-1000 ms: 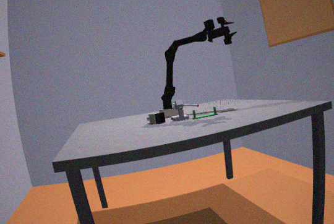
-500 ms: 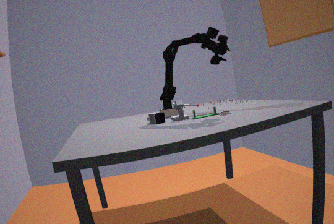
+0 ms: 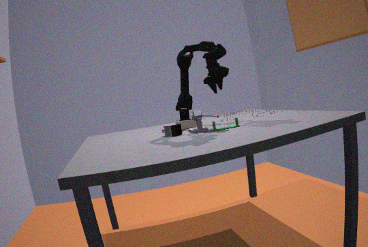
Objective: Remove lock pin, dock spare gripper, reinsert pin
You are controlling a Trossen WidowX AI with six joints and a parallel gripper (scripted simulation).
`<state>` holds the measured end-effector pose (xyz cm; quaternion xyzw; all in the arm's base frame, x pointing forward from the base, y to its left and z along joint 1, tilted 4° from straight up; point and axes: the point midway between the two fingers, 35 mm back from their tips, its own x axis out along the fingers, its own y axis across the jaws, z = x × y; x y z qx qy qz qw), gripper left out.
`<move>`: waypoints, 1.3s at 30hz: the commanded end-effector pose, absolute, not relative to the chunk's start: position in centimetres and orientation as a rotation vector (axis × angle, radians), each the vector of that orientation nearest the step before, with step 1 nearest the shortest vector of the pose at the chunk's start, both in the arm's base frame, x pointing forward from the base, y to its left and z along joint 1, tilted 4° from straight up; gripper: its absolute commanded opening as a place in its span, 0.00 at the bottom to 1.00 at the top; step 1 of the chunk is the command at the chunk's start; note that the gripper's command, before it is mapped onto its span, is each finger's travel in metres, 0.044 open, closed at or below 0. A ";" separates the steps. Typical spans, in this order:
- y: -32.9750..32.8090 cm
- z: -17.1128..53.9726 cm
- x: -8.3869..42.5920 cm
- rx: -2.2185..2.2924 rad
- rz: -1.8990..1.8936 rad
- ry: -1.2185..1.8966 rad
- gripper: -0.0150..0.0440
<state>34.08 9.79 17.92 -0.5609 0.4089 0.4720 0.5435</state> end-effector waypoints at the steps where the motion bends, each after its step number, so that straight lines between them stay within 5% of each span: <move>1: 6.6 16.1 30.8 -1.152 1.208 1.160 0.76; 39: 7.5 6.6 30.9 -1.116 1.220 1.189 0.76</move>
